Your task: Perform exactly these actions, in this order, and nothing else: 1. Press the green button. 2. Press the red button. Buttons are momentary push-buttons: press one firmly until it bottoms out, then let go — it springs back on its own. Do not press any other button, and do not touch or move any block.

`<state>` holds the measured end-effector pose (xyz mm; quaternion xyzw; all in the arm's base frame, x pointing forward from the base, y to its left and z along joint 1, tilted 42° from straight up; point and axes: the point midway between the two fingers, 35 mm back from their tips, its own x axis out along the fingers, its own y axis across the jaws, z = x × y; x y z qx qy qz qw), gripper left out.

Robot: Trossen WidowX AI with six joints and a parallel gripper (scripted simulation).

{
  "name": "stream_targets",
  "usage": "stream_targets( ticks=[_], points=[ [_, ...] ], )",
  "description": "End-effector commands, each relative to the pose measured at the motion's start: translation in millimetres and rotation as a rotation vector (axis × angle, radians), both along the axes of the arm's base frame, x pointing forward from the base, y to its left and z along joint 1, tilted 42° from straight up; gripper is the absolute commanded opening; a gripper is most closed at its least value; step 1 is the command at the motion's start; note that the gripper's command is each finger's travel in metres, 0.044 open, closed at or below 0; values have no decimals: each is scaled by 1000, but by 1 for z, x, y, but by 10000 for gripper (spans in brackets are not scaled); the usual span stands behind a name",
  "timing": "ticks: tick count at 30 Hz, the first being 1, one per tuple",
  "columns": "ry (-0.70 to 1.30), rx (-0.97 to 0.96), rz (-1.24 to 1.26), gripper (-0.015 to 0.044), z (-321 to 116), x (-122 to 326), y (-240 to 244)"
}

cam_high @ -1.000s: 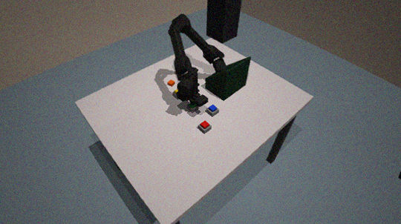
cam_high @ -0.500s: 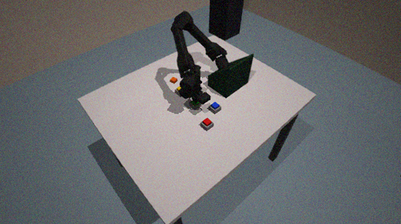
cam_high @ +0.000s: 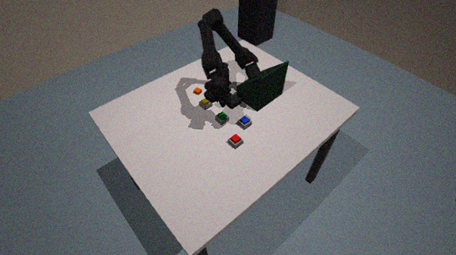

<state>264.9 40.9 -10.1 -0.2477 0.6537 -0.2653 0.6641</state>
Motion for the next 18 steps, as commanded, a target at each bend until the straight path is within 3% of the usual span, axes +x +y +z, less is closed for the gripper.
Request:
stream_targets(
  ticks=[1, 7, 18],
  points=[
    [-22, 15, 4, 20, 28, 3, 26],
    [-23, 17, 4, 20, 24, 7, 32],
    [-28, 27, 3, 20, -59, 54, 131]
  ],
)
